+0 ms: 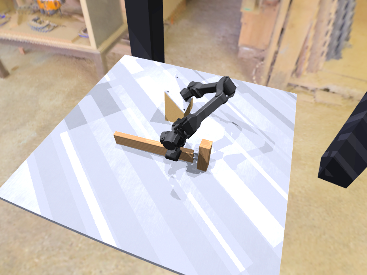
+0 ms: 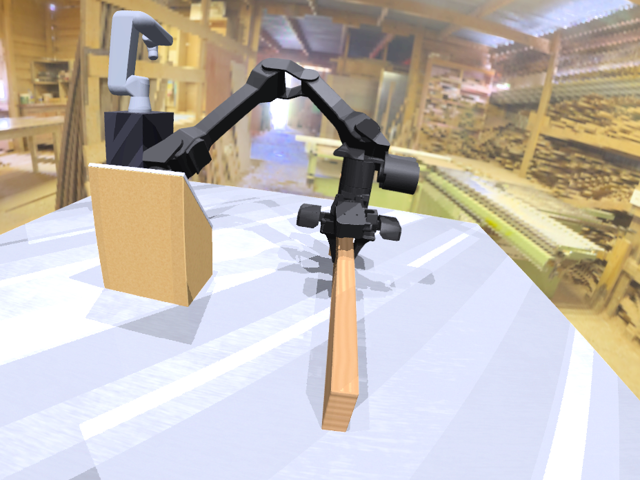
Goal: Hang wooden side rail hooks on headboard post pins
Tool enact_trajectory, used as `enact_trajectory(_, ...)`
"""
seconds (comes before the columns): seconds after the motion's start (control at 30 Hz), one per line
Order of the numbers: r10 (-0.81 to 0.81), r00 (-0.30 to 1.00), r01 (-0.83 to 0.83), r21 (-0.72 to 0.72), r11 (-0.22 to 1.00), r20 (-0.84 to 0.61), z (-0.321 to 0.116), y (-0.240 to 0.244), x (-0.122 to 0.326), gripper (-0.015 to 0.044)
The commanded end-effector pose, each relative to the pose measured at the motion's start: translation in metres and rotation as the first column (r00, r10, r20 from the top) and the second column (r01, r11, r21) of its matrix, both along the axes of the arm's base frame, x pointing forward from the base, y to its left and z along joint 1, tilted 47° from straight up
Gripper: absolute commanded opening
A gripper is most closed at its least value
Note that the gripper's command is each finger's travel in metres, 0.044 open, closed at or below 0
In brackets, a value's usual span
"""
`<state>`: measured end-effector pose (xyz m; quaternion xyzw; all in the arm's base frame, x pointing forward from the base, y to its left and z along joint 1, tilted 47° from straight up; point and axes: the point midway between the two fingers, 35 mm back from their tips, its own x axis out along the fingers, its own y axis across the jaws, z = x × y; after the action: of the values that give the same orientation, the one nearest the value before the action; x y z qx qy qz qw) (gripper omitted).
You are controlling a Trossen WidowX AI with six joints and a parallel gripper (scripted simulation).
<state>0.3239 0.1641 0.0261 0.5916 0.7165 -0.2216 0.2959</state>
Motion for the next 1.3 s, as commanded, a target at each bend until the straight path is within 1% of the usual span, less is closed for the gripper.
enact_trajectory(0.0, -0.008, 1.0, 0.008, 0.001, 1.0, 0.002, 0.0009, -0.0008, 0.0014, 0.0)
enact_trajectory(1.27, -0.008, 1.0, 0.008, 0.001, 1.0, 0.002, 0.0048, 0.0016, 0.0023, 0.0)
